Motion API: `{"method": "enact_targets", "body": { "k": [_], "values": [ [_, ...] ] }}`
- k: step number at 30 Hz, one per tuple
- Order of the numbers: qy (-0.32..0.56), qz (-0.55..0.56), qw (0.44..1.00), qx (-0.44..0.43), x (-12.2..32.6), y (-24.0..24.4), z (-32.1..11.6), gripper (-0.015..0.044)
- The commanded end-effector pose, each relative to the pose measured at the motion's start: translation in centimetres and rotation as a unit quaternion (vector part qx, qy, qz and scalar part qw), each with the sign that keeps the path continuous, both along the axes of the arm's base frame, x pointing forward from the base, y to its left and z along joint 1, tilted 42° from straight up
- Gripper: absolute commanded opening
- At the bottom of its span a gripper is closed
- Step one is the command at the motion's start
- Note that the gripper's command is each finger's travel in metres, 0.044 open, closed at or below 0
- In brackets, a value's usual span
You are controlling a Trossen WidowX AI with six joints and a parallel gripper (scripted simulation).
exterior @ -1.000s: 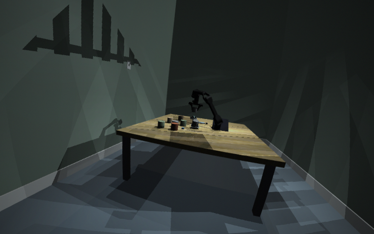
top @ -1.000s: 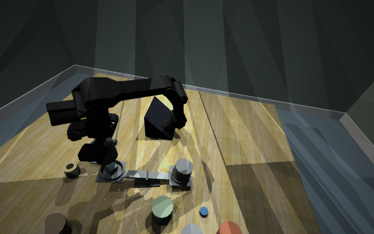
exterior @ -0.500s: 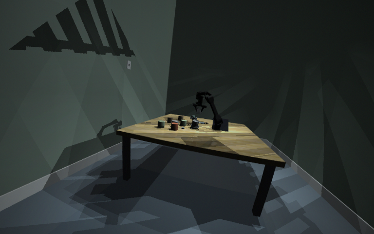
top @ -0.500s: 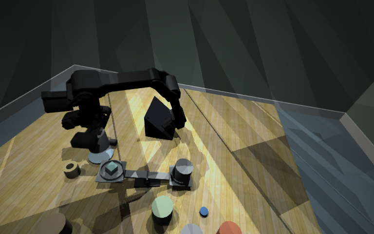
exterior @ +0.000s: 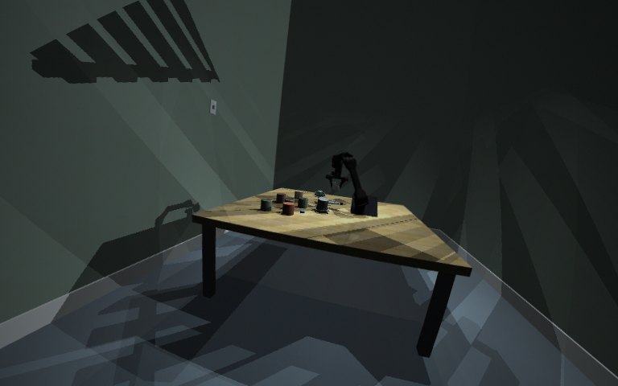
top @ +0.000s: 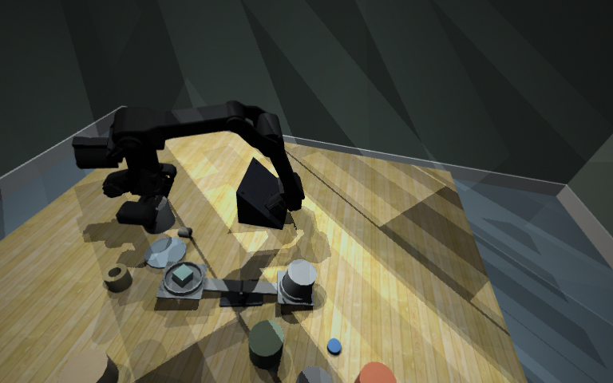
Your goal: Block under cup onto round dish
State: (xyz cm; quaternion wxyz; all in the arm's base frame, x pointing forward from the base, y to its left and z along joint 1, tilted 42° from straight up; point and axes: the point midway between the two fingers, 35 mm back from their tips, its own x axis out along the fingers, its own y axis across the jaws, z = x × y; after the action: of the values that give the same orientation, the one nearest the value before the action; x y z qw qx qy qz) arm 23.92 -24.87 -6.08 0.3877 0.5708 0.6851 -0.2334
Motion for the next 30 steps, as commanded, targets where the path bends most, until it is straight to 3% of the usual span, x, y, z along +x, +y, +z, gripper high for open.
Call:
{"method": "enact_targets", "body": {
  "k": [1, 16, 30],
  "values": [
    [0.001, 0.006, 1.0, 0.004, -2.0, -0.5, -1.5, 0.0],
    [0.0, 0.024, 0.999, 0.026, -9.4, -0.8, -6.3, 0.0],
    [-0.001, 0.025, 0.999, 0.027, -9.9, 1.1, -8.9, 0.0]
  ]
}}
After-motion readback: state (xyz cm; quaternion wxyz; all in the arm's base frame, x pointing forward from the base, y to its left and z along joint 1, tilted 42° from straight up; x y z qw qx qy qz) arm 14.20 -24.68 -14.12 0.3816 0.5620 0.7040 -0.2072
